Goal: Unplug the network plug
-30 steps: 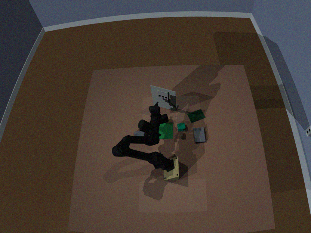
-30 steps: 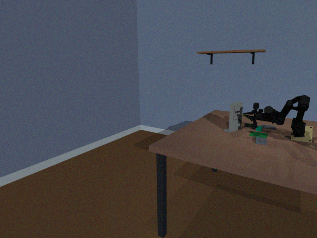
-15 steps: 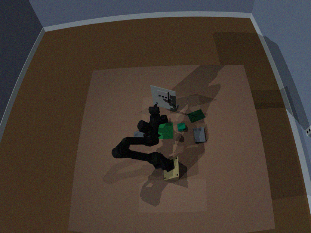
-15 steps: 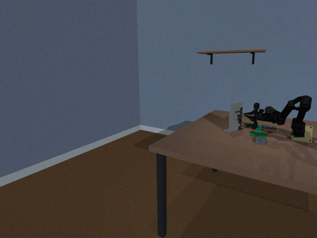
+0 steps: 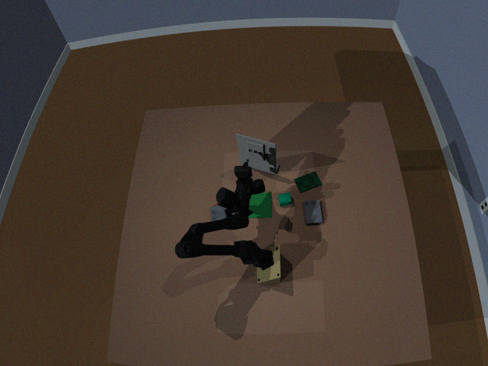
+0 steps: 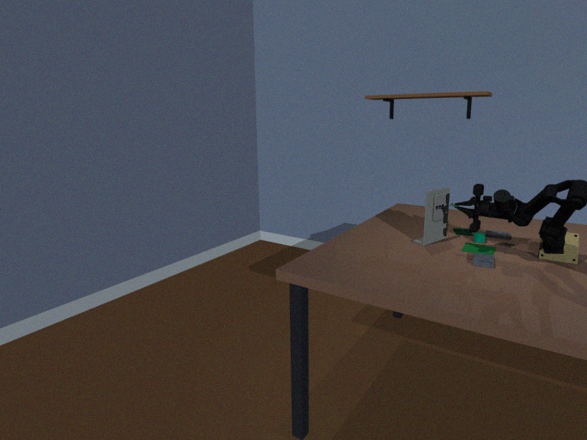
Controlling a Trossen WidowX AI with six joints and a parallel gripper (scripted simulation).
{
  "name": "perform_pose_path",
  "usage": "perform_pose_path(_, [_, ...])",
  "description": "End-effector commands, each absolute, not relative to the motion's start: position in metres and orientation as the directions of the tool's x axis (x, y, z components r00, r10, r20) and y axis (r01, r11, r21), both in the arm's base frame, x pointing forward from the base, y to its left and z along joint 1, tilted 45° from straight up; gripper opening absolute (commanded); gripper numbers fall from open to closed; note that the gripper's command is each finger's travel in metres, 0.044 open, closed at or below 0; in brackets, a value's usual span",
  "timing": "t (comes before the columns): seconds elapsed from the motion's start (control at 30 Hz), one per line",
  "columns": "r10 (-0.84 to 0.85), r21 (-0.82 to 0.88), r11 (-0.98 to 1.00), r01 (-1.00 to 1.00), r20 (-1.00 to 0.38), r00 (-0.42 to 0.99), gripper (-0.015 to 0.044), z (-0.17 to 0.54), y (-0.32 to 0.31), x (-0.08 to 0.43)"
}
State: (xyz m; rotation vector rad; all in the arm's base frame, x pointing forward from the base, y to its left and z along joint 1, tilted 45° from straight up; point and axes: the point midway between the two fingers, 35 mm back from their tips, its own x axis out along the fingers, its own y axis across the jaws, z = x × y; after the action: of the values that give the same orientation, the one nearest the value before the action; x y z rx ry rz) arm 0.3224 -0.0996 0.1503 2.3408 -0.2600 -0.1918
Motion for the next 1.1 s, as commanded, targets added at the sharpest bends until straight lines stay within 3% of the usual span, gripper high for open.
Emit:
perform_pose_path(0.0, [-0.239, 0.714, -0.689, -0.128, -0.057, 0.969, 0.0000, 0.157, -0.106, 0.318])
perform_pose_path(0.5, [-0.240, 0.715, -0.689, -0.123, -0.064, 0.969, 0.0000, 0.171, -0.123, 0.299])
perform_pose_path(1.07, [-0.054, 0.739, -0.614, 0.278, -0.390, 0.919, 0.0000, 0.108, -0.116, 0.298])
